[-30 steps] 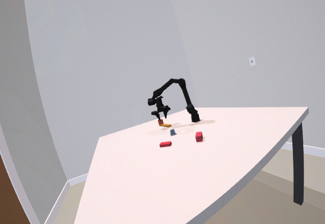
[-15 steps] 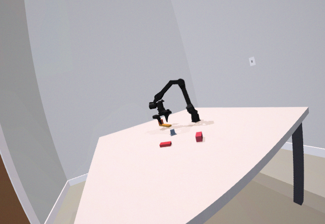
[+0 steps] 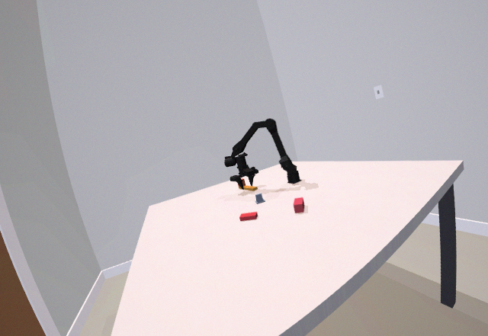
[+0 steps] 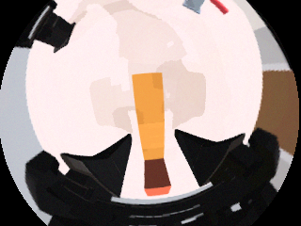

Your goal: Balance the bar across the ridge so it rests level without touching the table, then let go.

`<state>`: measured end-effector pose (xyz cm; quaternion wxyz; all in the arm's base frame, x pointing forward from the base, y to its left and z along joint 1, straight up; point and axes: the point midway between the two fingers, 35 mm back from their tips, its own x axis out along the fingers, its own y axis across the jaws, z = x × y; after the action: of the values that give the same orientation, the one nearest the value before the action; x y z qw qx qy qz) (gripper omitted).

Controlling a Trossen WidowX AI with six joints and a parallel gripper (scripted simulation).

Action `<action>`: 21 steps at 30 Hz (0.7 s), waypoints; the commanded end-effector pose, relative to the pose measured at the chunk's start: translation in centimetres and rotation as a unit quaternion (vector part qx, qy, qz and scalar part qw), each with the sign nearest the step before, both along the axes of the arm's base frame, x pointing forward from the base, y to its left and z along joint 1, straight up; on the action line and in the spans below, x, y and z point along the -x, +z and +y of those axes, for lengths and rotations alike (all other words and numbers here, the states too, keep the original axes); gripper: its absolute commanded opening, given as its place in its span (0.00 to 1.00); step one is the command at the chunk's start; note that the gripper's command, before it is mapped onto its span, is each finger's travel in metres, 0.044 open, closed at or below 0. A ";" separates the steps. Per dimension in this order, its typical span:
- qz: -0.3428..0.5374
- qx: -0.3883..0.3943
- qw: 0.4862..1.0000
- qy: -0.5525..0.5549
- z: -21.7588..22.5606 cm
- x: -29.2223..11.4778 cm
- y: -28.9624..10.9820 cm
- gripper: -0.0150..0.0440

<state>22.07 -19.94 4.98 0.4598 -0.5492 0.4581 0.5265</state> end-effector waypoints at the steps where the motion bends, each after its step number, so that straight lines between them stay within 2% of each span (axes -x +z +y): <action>1: 0.004 -0.001 1.000 0.002 0.1 0.2 -0.3 0.79; 10: 0.004 -0.001 1.000 0.002 0.1 0.2 -0.3 0.79; 16: 0.001 -0.001 1.000 0.000 0.1 0.1 -0.2 0.52; 21: 0.001 -0.001 1.000 0.000 0.1 0.1 -0.2 0.46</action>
<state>21.99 -19.86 4.82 0.4599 -0.5479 0.4580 0.5277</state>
